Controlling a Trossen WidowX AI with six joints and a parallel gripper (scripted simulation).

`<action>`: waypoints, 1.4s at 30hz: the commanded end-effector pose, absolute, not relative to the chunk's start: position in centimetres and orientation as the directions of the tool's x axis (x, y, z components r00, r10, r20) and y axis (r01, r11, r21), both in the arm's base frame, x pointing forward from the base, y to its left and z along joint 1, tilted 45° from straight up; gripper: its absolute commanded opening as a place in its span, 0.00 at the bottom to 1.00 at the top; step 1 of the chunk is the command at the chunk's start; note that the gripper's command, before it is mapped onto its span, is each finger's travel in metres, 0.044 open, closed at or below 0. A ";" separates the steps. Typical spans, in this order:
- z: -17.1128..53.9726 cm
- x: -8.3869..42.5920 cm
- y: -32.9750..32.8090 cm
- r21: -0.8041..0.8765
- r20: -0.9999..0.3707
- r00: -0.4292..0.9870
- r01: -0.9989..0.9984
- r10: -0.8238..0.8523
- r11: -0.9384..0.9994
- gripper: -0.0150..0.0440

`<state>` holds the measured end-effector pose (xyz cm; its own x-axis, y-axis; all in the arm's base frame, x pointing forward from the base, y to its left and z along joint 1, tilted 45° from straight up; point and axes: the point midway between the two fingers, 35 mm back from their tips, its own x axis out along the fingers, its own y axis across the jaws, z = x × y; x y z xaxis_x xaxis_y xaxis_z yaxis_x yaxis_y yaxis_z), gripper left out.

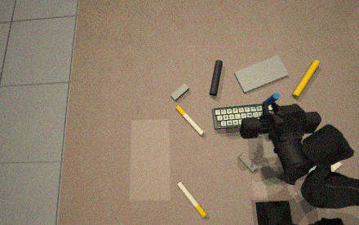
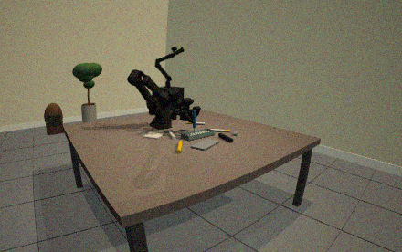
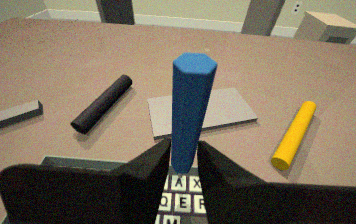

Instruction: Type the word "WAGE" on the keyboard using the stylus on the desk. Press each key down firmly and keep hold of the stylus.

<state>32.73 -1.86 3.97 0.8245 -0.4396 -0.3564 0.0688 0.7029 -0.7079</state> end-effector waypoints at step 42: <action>2.6 32.8 -2.9 -0.710 -0.360 0.824 0.063 -0.438 0.702 0.39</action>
